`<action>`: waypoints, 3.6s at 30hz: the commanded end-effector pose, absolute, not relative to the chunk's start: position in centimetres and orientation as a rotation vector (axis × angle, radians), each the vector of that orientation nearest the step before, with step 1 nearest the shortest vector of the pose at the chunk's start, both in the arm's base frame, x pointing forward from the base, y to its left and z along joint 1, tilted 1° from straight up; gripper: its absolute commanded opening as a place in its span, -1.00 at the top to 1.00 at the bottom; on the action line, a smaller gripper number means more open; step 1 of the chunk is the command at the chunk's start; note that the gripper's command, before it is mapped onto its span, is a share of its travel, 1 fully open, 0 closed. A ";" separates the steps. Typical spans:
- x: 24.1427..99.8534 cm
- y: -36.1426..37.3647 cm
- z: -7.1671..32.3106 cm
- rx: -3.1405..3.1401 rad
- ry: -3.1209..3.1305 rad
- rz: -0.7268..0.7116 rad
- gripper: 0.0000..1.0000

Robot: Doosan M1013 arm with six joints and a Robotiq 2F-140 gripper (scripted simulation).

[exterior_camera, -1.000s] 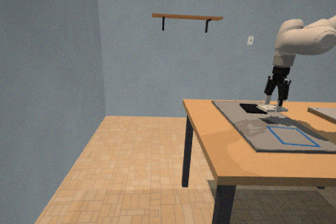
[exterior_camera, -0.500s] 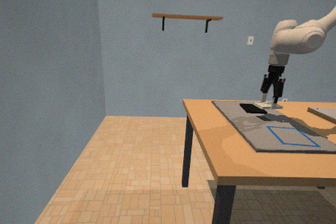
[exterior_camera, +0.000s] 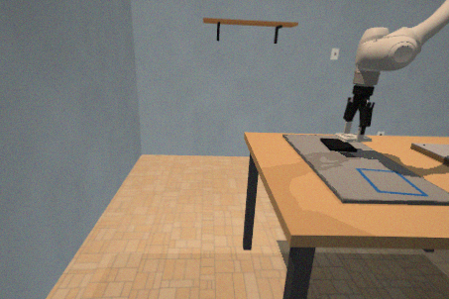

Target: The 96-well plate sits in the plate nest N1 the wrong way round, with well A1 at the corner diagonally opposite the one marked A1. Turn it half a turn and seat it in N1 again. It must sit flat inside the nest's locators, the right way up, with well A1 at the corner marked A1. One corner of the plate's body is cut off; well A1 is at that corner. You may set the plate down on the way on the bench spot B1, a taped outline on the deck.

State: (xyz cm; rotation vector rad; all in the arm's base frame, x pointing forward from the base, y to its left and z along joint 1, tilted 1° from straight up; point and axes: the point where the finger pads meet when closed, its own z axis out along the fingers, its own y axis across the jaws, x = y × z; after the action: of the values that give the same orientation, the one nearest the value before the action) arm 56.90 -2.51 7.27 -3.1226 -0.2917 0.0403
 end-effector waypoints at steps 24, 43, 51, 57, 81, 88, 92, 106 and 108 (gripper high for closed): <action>57.5 -10.4 7.5 -3.122 -0.292 0.040 1.00; 57.7 -13.6 7.6 -3.138 -0.031 0.041 1.00; 57.7 -13.6 7.6 -3.128 0.282 0.041 1.00; 57.7 -13.6 7.6 -3.087 0.594 0.041 1.00; 57.7 -13.6 7.6 -2.730 1.575 0.038 1.00; 57.7 -13.6 7.6 -2.530 1.884 0.036 1.00; 57.7 -13.6 7.6 -2.400 2.049 0.034 1.00; 57.7 -13.6 7.6 -2.180 2.285 0.032 1.00; 57.7 -13.6 7.6 -2.180 2.285 0.032 1.00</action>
State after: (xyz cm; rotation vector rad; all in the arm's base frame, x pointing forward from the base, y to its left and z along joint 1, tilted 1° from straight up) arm 57.69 -13.60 7.56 -2.1797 2.2855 0.0317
